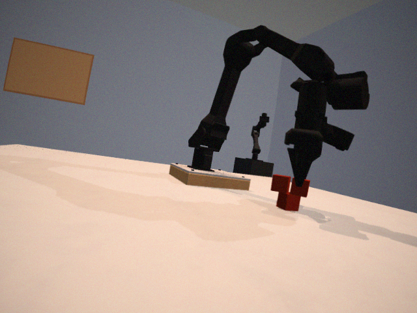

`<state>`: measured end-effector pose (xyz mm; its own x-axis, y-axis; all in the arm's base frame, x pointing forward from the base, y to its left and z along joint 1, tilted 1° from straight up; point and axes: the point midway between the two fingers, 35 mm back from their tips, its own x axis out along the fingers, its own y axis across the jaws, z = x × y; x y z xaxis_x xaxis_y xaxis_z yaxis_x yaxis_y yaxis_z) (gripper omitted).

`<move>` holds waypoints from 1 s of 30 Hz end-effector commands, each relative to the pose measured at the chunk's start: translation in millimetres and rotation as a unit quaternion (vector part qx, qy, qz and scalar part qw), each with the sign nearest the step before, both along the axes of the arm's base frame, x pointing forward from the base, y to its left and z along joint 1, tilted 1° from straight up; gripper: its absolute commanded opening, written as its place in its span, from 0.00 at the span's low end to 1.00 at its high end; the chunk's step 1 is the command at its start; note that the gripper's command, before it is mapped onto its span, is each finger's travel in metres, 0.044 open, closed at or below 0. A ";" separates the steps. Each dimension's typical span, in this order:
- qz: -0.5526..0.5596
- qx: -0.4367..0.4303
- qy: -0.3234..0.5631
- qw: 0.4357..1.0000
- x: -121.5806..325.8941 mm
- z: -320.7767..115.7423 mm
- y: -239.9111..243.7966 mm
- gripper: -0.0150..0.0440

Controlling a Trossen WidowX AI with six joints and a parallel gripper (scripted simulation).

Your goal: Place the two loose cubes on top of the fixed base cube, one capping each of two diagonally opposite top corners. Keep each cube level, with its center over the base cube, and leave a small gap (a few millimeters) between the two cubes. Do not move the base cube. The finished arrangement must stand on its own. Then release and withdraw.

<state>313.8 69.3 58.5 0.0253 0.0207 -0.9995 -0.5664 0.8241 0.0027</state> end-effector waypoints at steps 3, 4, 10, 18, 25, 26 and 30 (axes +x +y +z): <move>0.000 0.000 0.000 1.000 0.0 5.5 -0.1 0.60; 0.000 0.000 0.000 1.000 -0.2 7.7 -0.2 0.60; 0.000 0.000 0.000 1.000 -0.5 19.8 -0.4 0.60; 0.000 0.000 0.000 1.000 -0.9 36.6 -0.7 0.60; 0.000 0.000 0.000 1.000 -1.2 51.1 -1.0 0.60; 0.000 0.000 0.000 1.000 -1.3 53.2 -1.0 0.60; 0.000 0.000 0.000 1.000 -1.5 60.4 -1.2 0.60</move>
<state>312.8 68.3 113.9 0.0266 0.0208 -0.9994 -0.5647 0.8253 0.0021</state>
